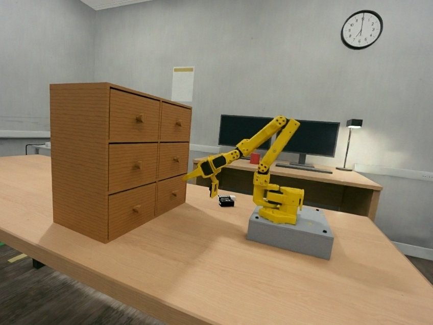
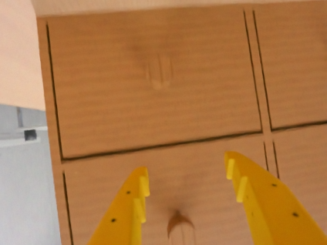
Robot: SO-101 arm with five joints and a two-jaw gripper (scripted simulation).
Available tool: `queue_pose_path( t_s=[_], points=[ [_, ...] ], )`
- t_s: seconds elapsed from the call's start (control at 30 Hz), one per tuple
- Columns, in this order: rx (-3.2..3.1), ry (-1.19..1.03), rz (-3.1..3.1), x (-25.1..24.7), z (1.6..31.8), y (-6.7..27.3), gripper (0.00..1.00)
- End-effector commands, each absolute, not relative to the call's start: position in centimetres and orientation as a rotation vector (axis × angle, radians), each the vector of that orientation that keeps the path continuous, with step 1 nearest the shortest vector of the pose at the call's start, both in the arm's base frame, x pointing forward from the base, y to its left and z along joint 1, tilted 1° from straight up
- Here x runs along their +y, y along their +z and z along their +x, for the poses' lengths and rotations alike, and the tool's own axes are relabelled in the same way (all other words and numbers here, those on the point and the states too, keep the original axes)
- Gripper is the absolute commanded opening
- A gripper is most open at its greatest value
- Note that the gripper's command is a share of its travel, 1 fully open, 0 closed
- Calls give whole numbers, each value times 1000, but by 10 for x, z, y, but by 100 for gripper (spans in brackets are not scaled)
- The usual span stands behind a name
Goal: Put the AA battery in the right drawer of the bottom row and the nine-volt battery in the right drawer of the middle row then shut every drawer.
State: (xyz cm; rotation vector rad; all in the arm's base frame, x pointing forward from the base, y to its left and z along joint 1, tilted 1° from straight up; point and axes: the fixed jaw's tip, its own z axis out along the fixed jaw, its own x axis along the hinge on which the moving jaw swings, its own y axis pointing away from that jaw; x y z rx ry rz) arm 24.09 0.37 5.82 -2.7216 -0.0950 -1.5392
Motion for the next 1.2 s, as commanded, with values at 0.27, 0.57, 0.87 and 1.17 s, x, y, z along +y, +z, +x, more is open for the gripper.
queue_pose_path(
  t_s=[0.27,0.57,0.87,1.17],
  points=[
    [-92,-1438,-2784,2,240,25,21],
    [-92,-1438,-2784,2,240,25,21],
    [-92,-1438,-2784,2,240,25,21],
    [-88,-1439,-2785,1,241,25,21]
  ],
)
